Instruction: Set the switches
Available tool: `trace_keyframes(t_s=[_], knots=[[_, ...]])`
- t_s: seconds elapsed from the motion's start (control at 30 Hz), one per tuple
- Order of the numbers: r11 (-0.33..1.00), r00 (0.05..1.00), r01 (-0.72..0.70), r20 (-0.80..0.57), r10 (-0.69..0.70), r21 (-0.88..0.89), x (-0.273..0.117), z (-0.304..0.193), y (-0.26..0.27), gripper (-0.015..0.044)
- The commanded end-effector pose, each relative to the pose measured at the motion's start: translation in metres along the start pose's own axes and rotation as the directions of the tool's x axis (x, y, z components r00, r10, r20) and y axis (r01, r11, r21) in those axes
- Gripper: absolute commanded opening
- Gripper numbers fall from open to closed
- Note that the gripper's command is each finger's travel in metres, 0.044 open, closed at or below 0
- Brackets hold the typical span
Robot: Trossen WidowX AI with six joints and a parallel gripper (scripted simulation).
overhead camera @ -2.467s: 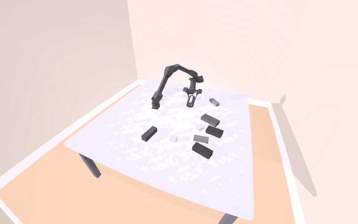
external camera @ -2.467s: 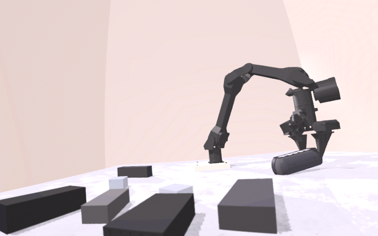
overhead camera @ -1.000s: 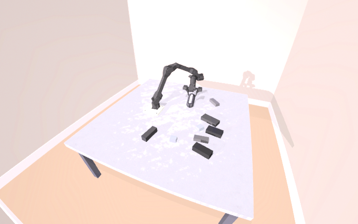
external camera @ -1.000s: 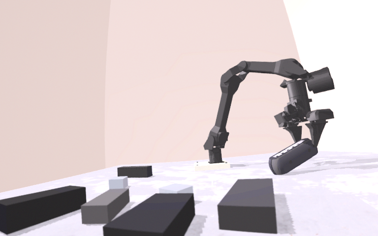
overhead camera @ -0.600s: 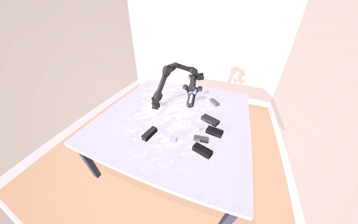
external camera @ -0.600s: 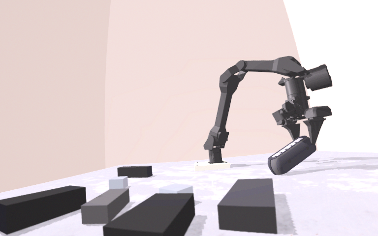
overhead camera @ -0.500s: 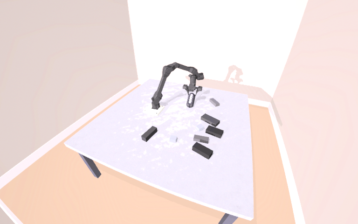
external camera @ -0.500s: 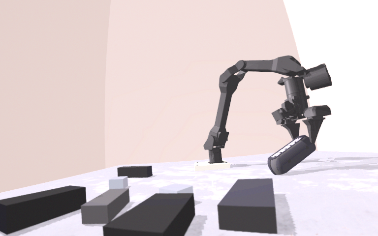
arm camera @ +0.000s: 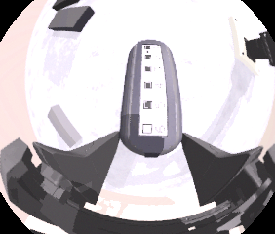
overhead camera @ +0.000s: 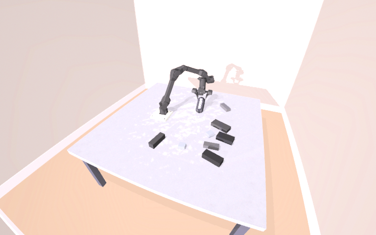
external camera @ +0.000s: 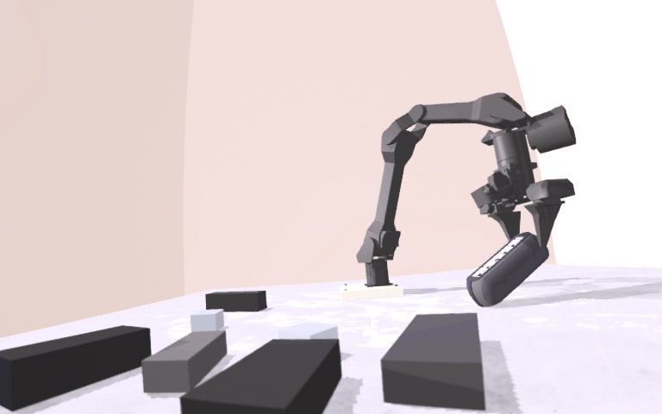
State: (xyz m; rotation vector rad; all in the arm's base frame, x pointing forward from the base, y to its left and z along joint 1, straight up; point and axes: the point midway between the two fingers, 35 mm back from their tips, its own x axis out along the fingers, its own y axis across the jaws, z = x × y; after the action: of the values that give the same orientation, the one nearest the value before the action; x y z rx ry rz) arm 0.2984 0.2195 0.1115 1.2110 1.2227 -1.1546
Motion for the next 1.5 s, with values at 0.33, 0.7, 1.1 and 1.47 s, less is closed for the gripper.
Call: trace_keyframes(t_s=[0.33, 0.7, 1.1, 1.47], knots=[[1.0, 1.0, -0.003, 0.004, 0.003, -0.002, -0.008, 0.01, 0.001, 0.0336], [1.0, 1.0, -0.003, 0.005, 0.003, -0.002, -0.014, 0.017, 0.001, 0.0336], [1.0, 1.0, -0.003, 0.005, 0.003, -0.002, -0.02, 0.025, 0.001, 0.0336], [1.0, 1.0, -0.003, 0.006, 0.003, -0.002, -0.024, 0.033, 0.001, 0.0336]])
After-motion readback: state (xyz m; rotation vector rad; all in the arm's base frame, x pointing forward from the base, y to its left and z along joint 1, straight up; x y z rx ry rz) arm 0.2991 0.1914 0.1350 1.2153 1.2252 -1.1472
